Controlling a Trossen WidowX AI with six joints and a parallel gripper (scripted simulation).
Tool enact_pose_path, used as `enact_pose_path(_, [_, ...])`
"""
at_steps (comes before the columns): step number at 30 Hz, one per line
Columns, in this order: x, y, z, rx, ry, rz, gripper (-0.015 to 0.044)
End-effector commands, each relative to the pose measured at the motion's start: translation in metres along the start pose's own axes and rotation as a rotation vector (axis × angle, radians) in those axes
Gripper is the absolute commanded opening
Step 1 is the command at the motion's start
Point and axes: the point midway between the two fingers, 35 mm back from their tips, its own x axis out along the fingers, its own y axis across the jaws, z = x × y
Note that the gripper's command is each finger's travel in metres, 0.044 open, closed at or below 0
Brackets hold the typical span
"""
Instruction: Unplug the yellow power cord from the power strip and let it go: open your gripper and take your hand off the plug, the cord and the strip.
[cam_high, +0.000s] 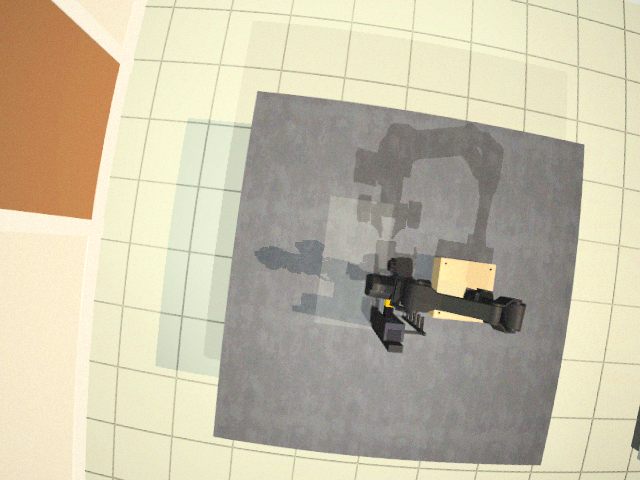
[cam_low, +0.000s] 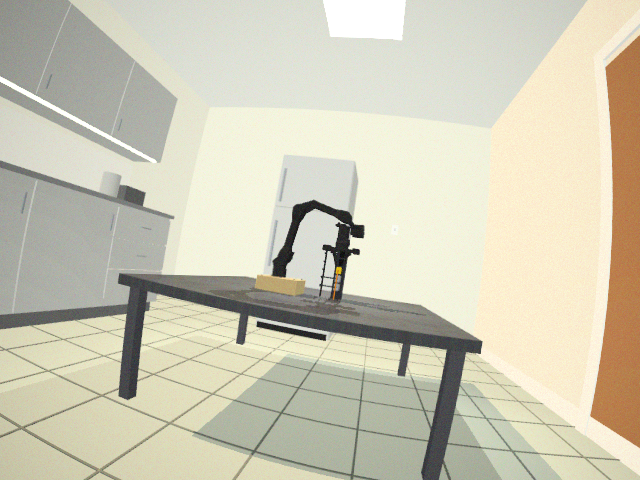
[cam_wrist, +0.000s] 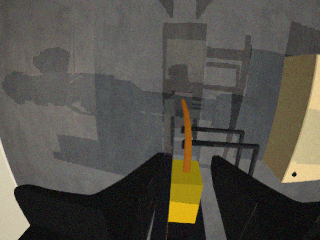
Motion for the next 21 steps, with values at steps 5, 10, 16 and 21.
enact_pose_path(5, [0.001,0.0,-0.013,0.001,-0.001,-0.008,0.016])
enact_pose_path(10, [0.001,-0.001,-0.021,0.001,-0.001,-0.008,0.016])
enact_pose_path(16, [0.001,-0.001,-0.031,0.001,0.0,-0.008,0.016])
enact_pose_path(21, [0.002,-0.002,-0.035,0.001,0.001,-0.008,0.016])
